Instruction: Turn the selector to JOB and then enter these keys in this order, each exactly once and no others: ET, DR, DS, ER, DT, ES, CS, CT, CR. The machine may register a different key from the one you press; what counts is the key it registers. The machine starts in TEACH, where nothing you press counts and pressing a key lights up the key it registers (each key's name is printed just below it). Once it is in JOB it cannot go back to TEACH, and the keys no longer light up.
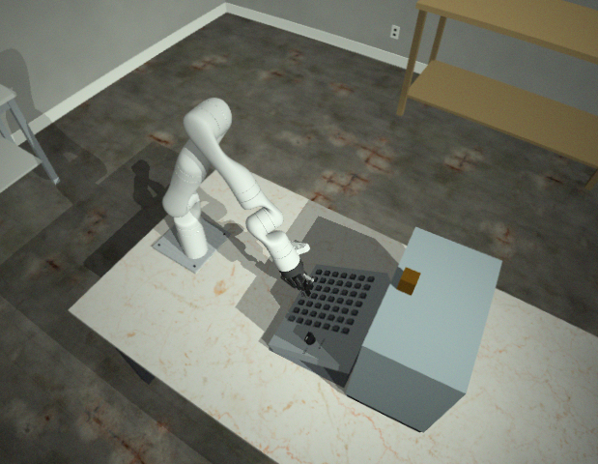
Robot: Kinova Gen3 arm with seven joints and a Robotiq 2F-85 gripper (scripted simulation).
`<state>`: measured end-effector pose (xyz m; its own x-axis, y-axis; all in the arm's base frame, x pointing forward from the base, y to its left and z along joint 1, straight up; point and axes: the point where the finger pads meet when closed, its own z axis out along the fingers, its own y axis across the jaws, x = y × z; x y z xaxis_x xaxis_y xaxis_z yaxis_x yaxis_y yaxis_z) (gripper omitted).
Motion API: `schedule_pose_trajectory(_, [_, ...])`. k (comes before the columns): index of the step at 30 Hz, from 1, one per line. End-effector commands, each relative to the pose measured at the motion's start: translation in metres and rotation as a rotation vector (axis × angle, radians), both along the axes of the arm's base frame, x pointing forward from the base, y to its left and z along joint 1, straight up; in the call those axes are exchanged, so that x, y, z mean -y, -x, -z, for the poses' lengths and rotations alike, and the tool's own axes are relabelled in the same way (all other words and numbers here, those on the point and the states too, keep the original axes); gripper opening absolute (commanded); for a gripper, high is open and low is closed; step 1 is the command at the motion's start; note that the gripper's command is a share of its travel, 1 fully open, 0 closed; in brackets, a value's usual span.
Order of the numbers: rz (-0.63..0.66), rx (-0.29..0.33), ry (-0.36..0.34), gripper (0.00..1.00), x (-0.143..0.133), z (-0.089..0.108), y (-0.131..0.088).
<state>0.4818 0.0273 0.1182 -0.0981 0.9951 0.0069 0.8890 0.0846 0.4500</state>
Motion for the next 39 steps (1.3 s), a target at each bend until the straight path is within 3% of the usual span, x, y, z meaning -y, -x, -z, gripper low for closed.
schedule_pose_trajectory(1, [-0.020, -0.002, 0.008, 0.10, -0.024, 0.004, 0.007])
schedule_pose_trajectory(39, [-0.021, 0.000, 0.004, 0.10, -0.028, 0.023, -0.005])
